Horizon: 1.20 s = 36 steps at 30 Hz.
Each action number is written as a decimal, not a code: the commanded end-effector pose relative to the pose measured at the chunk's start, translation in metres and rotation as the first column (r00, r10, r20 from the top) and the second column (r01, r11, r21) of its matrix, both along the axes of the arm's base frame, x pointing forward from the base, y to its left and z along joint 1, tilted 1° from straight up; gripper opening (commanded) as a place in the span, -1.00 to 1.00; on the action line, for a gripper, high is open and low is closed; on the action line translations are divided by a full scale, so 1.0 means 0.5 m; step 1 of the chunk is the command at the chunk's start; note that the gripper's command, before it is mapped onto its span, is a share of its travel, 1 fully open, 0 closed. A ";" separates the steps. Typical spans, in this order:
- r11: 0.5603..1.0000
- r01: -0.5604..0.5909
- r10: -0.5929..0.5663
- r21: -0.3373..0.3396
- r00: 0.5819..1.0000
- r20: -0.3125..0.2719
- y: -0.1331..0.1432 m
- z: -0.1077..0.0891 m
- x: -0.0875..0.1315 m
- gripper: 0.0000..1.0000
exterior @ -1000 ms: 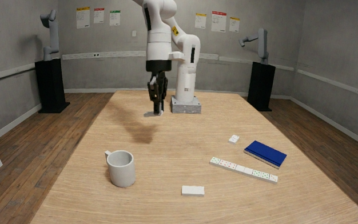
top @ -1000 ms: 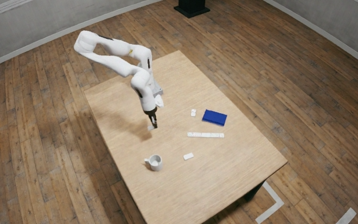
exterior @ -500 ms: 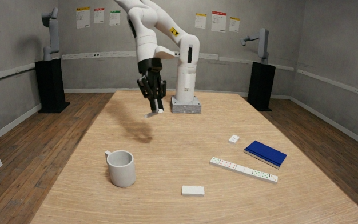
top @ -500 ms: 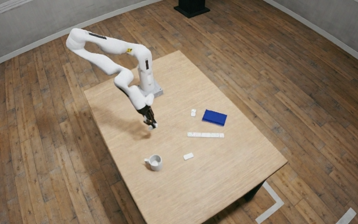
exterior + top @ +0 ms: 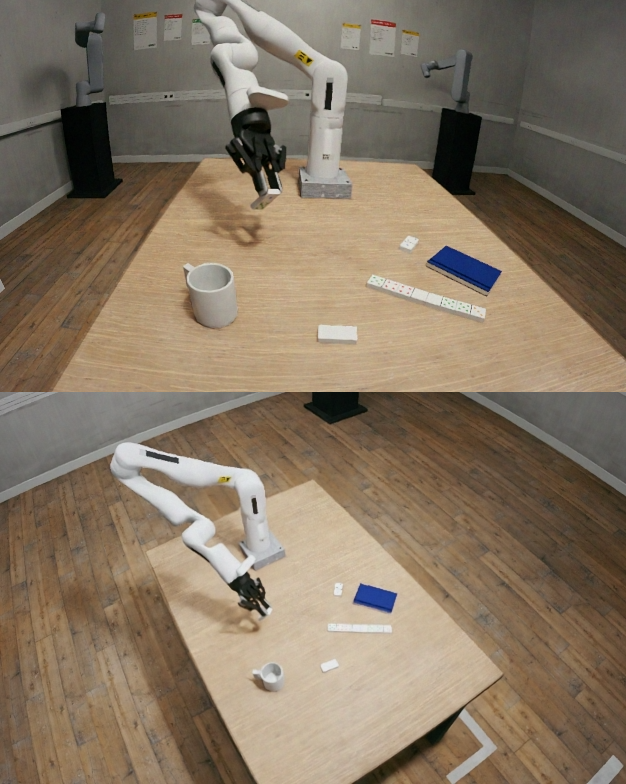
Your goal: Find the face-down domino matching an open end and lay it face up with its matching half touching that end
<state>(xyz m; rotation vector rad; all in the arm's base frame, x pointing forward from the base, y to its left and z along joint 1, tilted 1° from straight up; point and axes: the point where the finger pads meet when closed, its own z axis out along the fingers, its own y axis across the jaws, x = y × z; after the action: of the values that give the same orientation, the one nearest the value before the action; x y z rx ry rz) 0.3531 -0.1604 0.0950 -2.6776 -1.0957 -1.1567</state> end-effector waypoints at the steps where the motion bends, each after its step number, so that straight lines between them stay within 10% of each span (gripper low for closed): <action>1: 0.998 0.050 -0.051 0.022 0.998 0.035 -0.002 -0.002 -0.005 -0.38; 36: 0.823 0.308 -0.493 0.477 0.806 0.329 -0.019 0.004 -0.014 -0.38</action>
<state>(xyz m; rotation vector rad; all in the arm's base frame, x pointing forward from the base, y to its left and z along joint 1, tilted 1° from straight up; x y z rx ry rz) 0.3454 -0.1766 0.0979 -2.4649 -0.2822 -1.8481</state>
